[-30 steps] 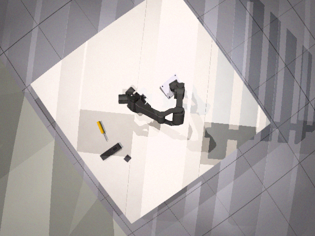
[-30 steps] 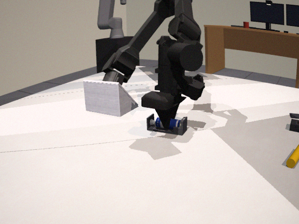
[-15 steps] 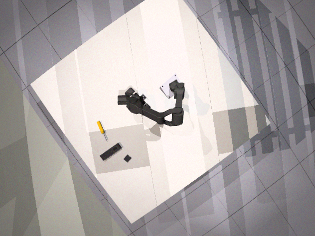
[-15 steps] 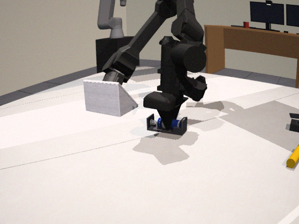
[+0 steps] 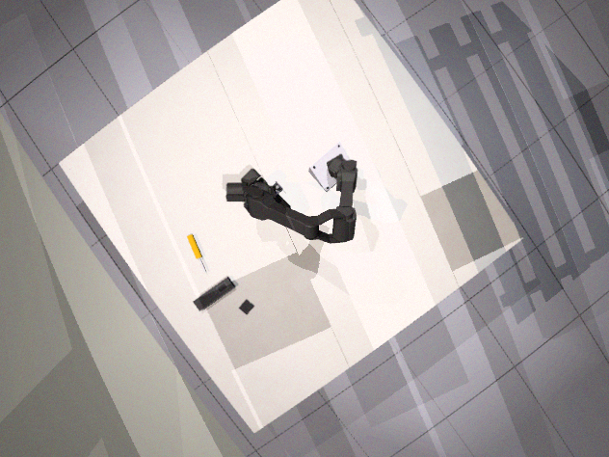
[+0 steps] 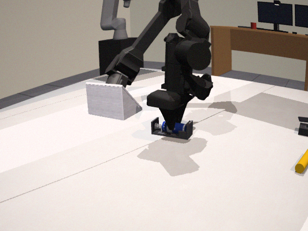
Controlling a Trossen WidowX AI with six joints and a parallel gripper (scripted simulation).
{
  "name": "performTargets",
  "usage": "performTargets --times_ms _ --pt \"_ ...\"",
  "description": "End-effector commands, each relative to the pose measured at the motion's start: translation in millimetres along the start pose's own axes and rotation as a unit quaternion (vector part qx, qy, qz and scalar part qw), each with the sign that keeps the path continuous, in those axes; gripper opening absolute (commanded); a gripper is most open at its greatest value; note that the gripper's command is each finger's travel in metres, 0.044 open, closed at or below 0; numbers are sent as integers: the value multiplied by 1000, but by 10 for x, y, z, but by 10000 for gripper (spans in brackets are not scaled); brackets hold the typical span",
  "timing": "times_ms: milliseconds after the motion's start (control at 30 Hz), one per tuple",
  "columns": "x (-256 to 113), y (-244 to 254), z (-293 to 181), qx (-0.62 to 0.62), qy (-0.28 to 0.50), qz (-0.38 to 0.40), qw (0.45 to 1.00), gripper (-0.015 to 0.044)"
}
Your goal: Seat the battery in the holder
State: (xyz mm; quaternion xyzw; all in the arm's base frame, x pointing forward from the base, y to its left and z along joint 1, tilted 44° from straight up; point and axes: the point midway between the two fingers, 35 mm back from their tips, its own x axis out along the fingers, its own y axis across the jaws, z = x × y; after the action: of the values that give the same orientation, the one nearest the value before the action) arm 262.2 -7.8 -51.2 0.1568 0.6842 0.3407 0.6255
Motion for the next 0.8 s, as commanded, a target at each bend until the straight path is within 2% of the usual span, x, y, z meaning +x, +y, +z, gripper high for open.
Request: performTargets --times_ms 0,67,167,400,767 --pt "-44 -3 14 -4 -2 -4 1000 187" --pt "-44 -3 14 -4 -2 -4 1000 187" --pt "-137 -14 11 -1 -1 -2 1000 266" --pt "-732 -30 -26 -3 -2 -5 1000 440" --pt "-787 -35 -39 -4 -2 -5 1000 440"
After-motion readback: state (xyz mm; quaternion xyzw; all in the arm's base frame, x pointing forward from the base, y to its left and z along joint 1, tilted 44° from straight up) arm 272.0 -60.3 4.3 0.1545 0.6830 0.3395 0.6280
